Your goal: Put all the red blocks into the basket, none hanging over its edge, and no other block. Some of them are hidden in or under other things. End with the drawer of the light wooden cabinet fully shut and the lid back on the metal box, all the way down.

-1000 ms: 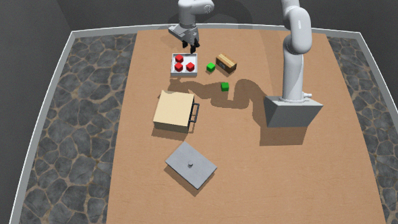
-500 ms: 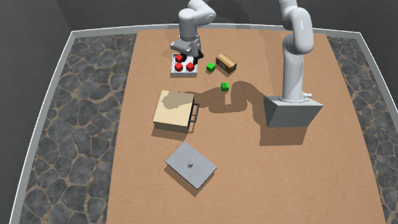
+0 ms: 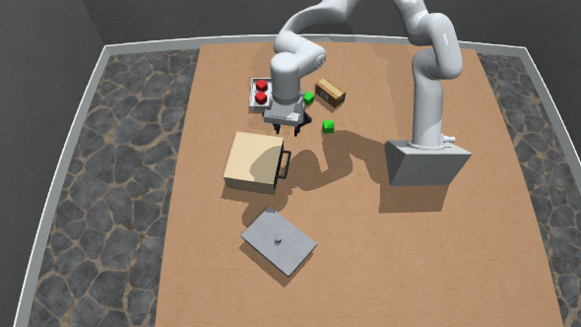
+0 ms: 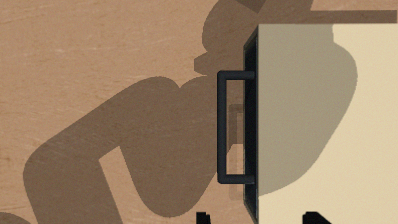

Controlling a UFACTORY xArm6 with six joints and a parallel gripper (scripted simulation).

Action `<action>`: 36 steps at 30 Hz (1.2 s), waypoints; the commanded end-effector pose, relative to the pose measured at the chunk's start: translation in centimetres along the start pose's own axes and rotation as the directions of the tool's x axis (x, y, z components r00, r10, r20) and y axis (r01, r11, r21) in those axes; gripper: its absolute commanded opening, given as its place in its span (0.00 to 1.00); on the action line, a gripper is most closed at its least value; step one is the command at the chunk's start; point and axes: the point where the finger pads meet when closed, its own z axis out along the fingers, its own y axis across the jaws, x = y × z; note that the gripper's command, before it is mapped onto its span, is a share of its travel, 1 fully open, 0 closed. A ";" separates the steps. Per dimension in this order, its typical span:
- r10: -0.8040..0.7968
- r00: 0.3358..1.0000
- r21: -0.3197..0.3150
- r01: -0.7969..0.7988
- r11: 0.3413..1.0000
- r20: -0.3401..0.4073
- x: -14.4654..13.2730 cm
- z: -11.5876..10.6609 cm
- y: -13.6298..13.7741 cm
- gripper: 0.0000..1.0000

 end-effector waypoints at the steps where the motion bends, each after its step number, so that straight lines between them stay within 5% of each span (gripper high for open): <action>1: 0.003 1.000 -0.002 -0.003 1.000 0.000 5.4 -0.2 -0.8 0.56; 12: 0.003 1.000 -0.002 -0.003 1.000 0.000 5.4 -0.2 -0.8 0.56; 13: 0.003 1.000 -0.002 -0.003 1.000 0.000 5.4 -0.2 -0.8 0.24; 36: 0.003 1.000 -0.002 -0.003 1.000 0.000 5.4 -0.2 -0.8 0.24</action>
